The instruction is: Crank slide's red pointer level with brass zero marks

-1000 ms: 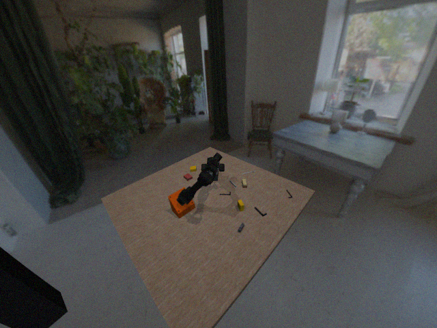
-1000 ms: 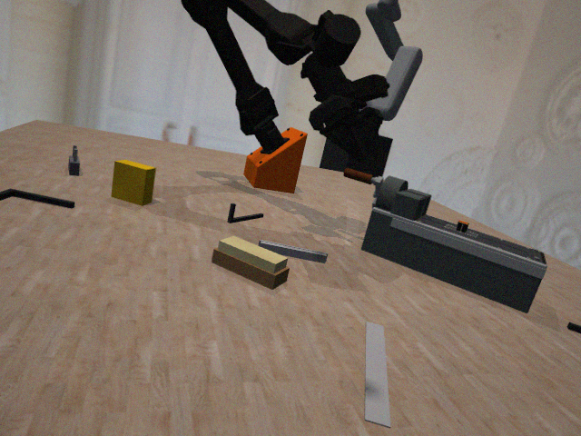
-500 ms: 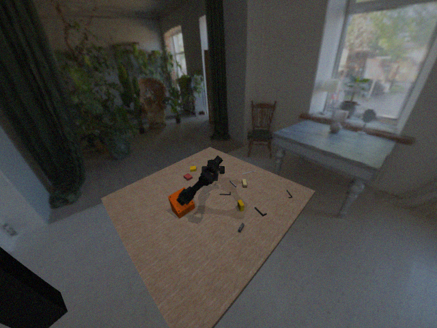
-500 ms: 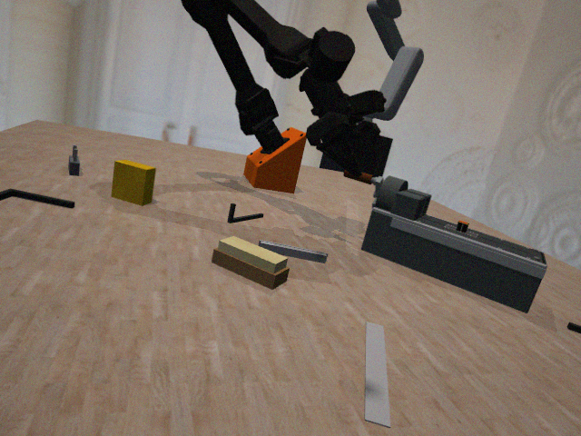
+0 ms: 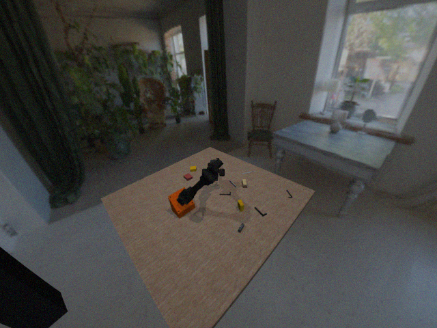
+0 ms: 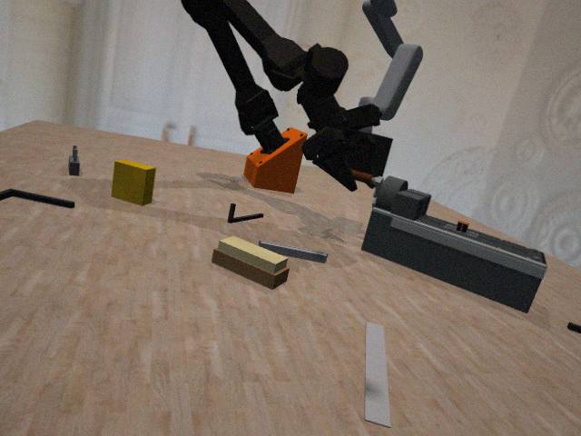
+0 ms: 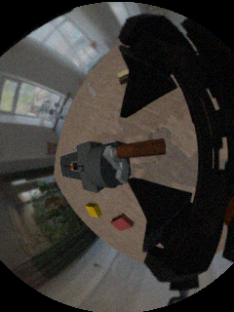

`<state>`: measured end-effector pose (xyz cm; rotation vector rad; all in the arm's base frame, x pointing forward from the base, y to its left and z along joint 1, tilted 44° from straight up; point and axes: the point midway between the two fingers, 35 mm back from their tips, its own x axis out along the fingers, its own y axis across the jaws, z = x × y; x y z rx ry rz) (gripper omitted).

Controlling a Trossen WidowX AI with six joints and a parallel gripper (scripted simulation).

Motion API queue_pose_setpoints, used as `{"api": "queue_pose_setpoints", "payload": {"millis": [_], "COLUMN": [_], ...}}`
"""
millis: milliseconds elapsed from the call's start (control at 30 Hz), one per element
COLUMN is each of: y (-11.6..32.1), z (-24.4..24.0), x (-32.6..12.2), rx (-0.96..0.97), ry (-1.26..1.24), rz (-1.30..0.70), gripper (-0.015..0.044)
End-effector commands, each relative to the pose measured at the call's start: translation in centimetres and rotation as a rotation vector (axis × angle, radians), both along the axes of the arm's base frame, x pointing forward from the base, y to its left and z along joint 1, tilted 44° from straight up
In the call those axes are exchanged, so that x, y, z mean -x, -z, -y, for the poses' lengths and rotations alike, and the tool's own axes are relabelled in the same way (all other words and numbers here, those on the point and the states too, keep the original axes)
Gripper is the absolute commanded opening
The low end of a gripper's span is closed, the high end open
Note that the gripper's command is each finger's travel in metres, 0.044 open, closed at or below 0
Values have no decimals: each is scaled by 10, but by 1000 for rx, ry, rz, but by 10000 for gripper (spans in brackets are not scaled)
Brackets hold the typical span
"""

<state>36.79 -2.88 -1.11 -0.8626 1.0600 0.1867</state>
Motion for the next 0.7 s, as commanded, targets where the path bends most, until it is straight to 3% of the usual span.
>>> {"api": "queue_pose_setpoints", "payload": {"millis": [0,67,600,667], "y": [8,8,8,8], "z": [2,2,2,2], "x": [6,6,6,6], "rx": [-2,-2,-2,-2], "ry": [-5,-5,-5,-5], "rz": [-19,-19,-19,-19], "gripper": [440,440,20,0]}}
